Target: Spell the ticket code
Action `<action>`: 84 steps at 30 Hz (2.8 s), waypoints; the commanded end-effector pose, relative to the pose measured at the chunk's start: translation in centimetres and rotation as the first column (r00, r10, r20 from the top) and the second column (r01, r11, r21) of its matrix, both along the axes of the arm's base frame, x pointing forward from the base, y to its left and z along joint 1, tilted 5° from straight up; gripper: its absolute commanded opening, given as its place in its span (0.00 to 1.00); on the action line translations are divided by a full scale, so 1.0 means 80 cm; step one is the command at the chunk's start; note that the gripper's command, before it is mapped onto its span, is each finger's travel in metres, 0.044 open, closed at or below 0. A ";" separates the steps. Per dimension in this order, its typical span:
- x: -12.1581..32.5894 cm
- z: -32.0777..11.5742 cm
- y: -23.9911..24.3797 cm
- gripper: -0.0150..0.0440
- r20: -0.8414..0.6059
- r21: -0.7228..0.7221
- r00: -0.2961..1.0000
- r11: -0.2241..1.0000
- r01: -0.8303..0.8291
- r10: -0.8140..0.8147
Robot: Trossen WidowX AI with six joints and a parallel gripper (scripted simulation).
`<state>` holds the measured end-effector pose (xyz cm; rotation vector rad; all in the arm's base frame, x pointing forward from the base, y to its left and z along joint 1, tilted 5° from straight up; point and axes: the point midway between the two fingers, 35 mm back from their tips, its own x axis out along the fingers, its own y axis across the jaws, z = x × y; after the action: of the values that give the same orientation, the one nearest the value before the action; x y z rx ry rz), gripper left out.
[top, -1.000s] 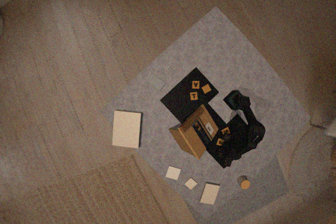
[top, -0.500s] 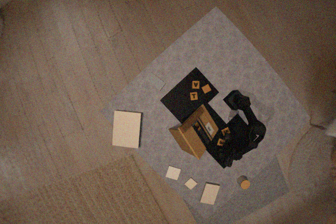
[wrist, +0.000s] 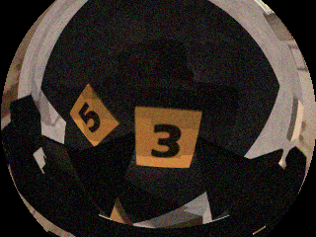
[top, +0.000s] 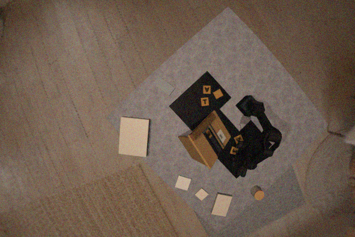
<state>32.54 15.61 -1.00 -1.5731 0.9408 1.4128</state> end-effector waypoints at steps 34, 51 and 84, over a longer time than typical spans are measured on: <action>0.011 0.026 -0.004 0.25 0.107 0.029 0.958 0.964 0.265 -0.266; 0.037 0.058 -0.011 0.25 0.239 0.219 0.683 0.724 0.654 -0.690; 0.073 0.135 -0.028 0.25 -0.055 0.700 -0.175 -0.163 0.695 -0.983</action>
<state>38.32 13.63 9.15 -0.3795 0.8756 -0.0130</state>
